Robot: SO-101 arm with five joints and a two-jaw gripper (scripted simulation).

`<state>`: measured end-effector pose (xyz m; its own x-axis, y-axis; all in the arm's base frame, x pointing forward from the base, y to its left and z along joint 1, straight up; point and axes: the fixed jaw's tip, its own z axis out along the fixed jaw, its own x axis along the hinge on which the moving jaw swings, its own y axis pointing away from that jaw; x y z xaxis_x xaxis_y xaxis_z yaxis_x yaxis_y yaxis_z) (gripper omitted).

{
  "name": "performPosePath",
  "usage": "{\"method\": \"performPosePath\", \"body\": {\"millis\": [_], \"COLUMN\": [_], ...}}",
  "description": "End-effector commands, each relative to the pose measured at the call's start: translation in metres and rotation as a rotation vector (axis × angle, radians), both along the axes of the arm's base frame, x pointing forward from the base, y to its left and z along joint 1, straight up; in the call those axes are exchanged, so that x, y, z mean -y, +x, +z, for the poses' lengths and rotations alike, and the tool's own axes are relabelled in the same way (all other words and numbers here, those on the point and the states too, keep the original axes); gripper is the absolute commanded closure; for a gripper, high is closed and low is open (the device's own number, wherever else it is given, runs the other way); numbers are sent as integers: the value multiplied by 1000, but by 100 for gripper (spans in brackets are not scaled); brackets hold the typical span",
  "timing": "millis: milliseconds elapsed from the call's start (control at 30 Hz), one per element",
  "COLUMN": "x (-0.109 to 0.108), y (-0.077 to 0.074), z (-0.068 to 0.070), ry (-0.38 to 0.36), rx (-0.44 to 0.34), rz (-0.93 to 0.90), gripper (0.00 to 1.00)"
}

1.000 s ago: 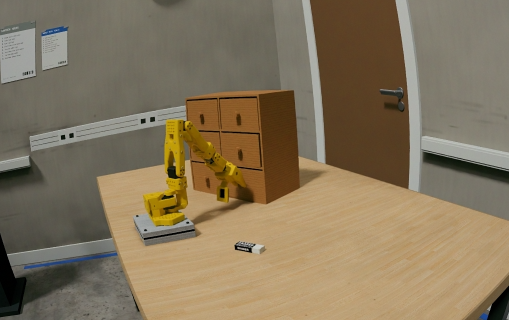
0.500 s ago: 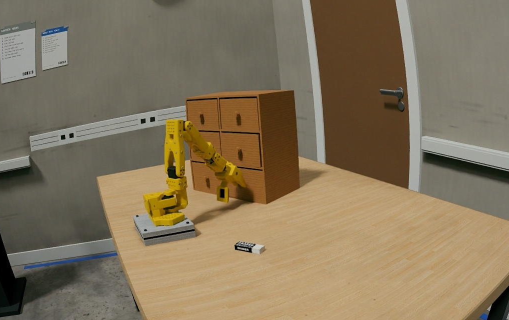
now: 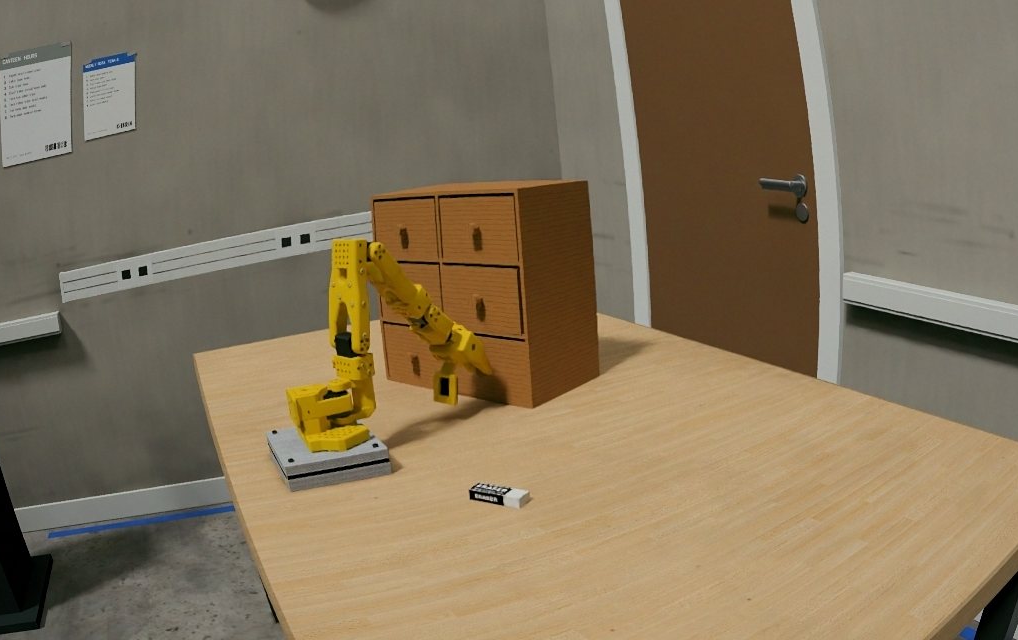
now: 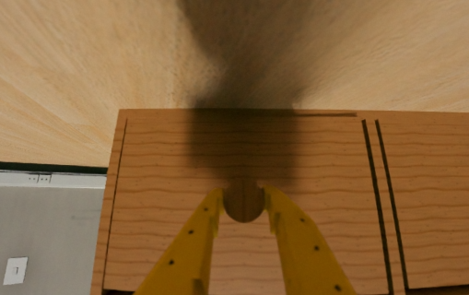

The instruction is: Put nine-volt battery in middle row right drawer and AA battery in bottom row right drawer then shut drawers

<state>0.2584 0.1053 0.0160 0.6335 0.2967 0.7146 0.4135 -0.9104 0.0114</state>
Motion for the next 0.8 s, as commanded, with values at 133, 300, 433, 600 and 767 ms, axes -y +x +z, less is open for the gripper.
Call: {"method": "performPosePath", "body": {"millis": [133, 300, 433, 600, 767], "x": [0, 0, 0, 0, 0], "y": [0, 0, 0, 0, 0], "z": [1, 1, 1, 1, 1], "ry": [3, 3, 3, 3, 3], "rx": [2, 2, 2, 2, 2], "rz": [-1, -1, -1, -1, -1], "gripper": [90, 88, 86, 82, 79]}}
